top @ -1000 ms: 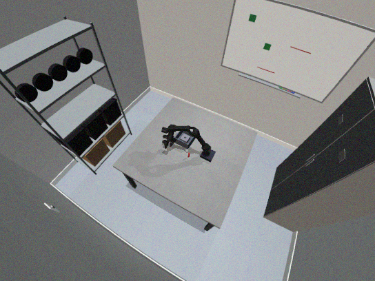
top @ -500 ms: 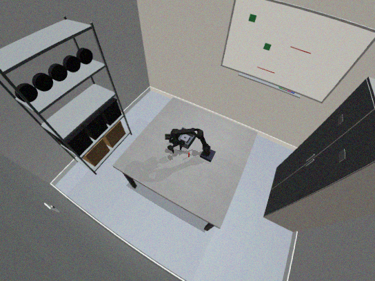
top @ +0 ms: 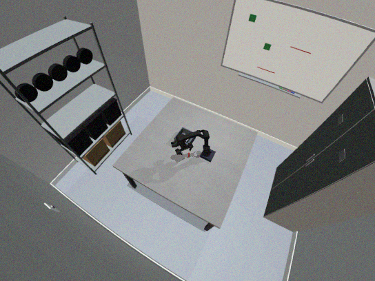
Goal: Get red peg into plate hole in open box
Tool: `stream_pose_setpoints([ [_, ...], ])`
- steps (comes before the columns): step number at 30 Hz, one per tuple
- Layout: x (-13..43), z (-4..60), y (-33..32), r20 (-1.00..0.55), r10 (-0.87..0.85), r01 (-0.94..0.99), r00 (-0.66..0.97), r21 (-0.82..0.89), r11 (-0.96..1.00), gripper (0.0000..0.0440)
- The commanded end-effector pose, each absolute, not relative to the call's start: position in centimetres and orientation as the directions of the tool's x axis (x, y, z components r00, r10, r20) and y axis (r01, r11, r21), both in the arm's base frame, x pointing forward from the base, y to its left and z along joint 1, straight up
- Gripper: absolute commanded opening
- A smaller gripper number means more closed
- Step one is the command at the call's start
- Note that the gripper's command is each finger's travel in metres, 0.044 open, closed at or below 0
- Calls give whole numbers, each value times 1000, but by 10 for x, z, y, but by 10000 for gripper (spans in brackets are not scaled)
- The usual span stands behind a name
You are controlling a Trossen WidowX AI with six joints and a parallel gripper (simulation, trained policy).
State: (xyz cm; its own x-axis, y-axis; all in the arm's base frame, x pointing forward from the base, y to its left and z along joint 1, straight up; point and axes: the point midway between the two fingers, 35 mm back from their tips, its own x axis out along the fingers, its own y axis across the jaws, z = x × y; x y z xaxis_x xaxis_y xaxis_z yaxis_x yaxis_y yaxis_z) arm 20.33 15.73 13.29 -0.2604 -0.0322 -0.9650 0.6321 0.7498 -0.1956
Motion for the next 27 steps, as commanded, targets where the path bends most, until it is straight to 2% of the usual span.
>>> stream_pose_setpoints([
  [1, 191, 125, 150, -966, -89, 655, -242, -231, 720, 440],
  [23, 181, 32, 124, -972, -217, 663, -89, -220, 716, 439],
  [25, 181, 27, 122, -972, -221, 659, -83, -220, 719, 430],
  [27, 180, 21, 120, -971, -224, 655, -83, -223, 722, 398],
])
